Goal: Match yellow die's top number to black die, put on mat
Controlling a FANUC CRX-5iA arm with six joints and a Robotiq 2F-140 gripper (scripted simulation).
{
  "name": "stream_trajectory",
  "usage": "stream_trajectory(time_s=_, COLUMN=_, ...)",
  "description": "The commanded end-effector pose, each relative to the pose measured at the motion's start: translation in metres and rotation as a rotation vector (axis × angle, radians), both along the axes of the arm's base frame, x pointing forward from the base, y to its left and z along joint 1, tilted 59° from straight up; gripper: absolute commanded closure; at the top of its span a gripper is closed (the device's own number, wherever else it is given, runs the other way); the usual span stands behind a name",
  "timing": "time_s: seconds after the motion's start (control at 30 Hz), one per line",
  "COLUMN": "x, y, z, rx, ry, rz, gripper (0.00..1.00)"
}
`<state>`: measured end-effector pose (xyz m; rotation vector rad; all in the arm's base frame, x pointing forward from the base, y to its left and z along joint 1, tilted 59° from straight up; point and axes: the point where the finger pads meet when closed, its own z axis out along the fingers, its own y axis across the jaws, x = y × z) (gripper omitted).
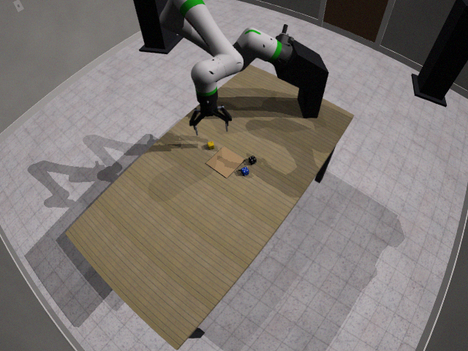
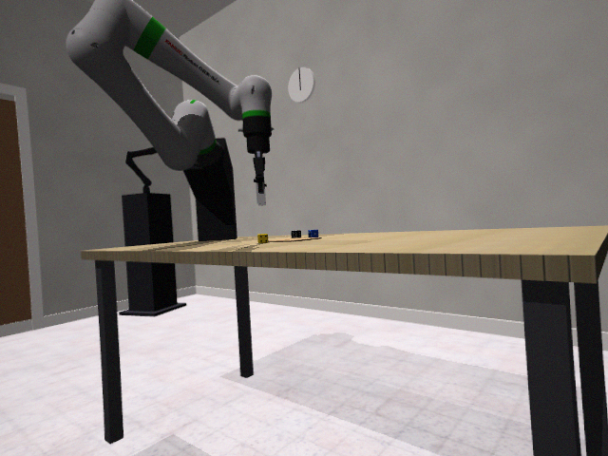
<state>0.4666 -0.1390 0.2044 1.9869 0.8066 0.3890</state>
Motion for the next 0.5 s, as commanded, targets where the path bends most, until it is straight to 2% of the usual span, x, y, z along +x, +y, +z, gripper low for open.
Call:
stream_trajectory(time_s=0.0, x=0.016, y=-0.016, z=-0.012, rx=-0.001, ry=-0.004, rz=0.002, gripper=0.00)
stream_trajectory(time_s=0.2, x=0.034, y=-0.036, z=-0.028, rx=-0.001, ry=-0.004, rz=0.002, gripper=0.00)
stream_trajectory(time_s=0.47, x=0.037, y=-0.040, z=-0.031, rx=-0.001, ry=-0.004, rz=0.002, gripper=0.00)
